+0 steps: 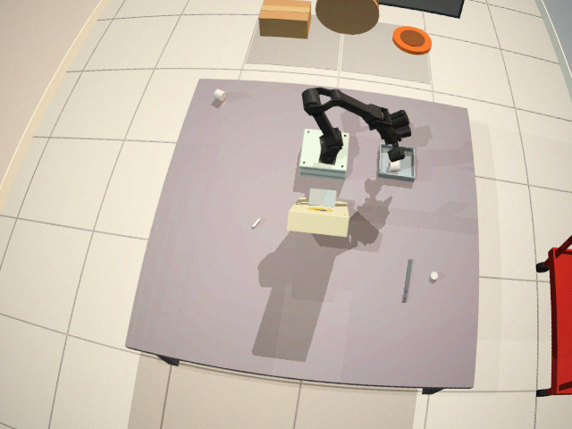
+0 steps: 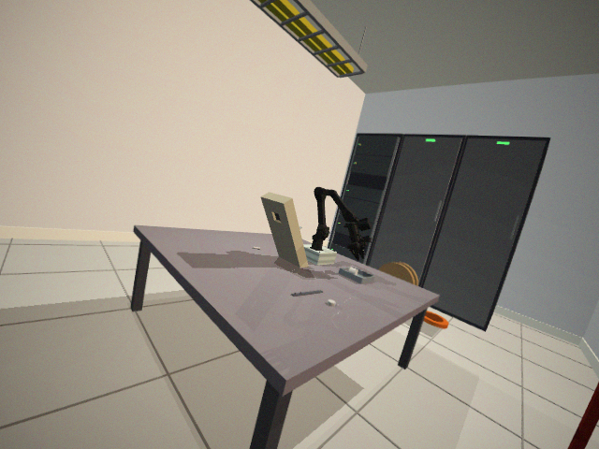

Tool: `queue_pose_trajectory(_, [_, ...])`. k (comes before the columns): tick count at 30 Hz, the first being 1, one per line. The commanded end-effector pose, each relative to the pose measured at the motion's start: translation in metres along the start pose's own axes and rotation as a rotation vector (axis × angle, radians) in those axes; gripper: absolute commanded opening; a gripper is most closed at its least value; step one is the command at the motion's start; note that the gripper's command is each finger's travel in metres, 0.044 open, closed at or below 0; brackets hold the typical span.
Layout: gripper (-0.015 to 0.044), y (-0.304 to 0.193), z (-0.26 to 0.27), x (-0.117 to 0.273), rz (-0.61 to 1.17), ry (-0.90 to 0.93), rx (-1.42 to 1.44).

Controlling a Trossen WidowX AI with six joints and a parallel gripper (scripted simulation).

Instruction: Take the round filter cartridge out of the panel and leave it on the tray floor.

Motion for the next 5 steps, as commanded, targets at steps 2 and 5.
queue_pose_trajectory(2, [0.0440, -0.0014, -0.0003, -0.0008, 0.003, -0.001, 0.000])
queue_pose_trajectory(5, [0.0440, -0.0014, -0.0003, -0.0008, 0.003, -0.001, 0.000])
Point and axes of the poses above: the point midway between the two fingers, 35 mm back from their tips, its own x axis back along the fingers, its own z axis across the jaws, y = z × x, the point moved 7 cm from there along x, back along the fingers, and after that the axes turned 10 degrees about -x, right-handed, at the moved point
